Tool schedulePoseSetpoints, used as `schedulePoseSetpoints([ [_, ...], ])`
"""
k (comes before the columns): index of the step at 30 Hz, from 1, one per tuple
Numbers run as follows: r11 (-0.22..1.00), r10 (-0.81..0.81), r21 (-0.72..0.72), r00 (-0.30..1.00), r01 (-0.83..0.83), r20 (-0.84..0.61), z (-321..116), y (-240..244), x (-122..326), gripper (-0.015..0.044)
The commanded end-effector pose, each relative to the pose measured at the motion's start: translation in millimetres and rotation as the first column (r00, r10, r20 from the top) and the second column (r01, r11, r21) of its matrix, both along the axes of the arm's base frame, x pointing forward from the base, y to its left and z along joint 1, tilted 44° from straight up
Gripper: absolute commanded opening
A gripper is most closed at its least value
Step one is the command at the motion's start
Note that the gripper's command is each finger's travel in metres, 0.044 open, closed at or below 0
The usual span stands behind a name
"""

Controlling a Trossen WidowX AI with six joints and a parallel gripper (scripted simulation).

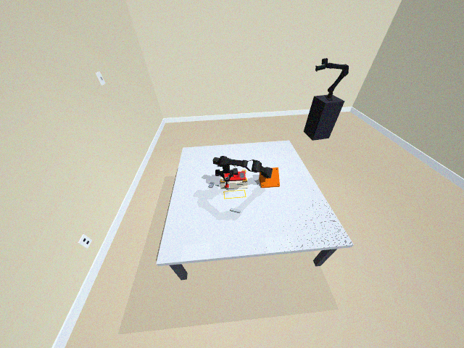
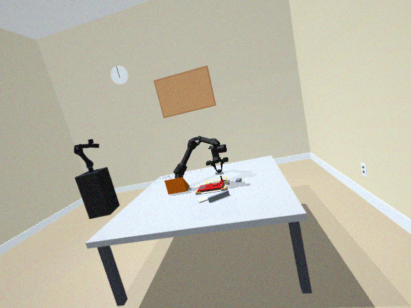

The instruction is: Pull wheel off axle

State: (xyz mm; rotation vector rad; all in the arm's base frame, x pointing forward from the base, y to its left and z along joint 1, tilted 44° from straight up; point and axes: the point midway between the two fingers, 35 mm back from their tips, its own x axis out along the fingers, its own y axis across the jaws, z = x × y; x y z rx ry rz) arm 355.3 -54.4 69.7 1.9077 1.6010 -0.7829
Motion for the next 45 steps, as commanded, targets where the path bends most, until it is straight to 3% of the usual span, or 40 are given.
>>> schedulePoseSetpoints([
  [1, 1.0, 0.003, 0.002, 1.0, -0.003, 0.0, 12, 13, -5, 0.0],
  [24, 1.0, 0.007, 0.004, 1.0, -0.007, -0.001, 64, 68, -49, 0.0],
  [45, 1.0, 0.007, 0.003, 1.0, -0.007, 0.0, 17, 111, -37, 0.0],
])
